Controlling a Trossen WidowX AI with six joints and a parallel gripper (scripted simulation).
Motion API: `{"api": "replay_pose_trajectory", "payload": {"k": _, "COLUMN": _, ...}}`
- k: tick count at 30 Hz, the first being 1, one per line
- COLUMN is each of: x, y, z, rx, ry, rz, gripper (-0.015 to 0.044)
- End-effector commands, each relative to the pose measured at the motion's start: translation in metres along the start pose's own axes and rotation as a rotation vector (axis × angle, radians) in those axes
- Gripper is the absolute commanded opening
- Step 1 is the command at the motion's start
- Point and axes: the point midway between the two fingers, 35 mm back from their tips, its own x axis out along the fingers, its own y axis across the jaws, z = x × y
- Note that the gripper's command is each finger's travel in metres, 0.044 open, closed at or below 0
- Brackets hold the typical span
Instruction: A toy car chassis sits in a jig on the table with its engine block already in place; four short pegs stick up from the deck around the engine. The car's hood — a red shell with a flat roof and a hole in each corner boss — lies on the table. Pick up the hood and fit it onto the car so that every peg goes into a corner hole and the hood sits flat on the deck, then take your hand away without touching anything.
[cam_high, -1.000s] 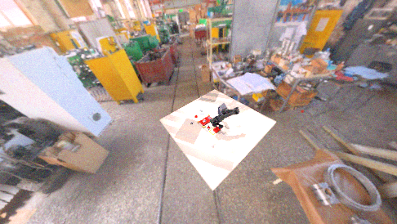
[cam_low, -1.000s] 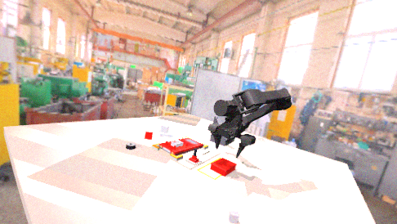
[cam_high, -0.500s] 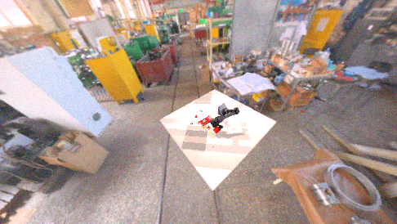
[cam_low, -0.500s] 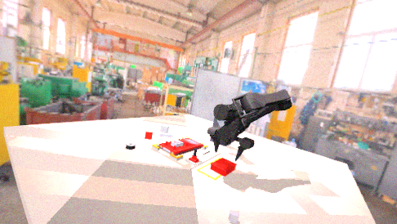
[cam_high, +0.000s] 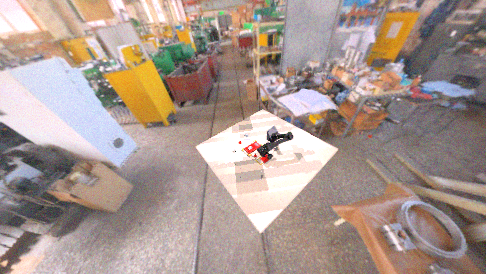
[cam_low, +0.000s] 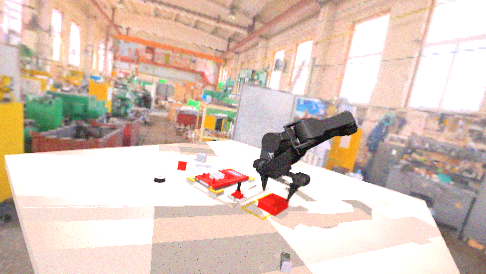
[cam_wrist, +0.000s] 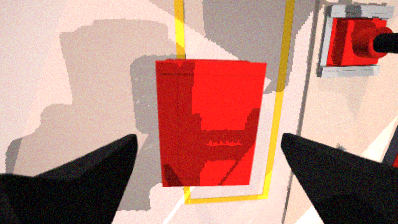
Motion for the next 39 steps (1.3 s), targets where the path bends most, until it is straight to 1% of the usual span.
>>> {"api": "replay_pose_trajectory", "payload": {"k": 1, "x": 0.005, "y": -0.001, "z": -0.002, "rx": 0.006, "ry": 0.006, "rz": 0.004, "gripper": 0.044}}
{"api": "replay_pose_trajectory", "payload": {"k": 13, "x": 0.016, "y": -0.001, "z": -0.003, "rx": 0.006, "ry": 0.006, "rz": 0.006, "gripper": 0.044}}
{"api": "replay_pose_trajectory", "payload": {"k": 39, "x": 0.027, "y": -0.001, "z": -0.003, "rx": 0.006, "ry": 0.006, "rz": 0.006, "gripper": 0.044}}
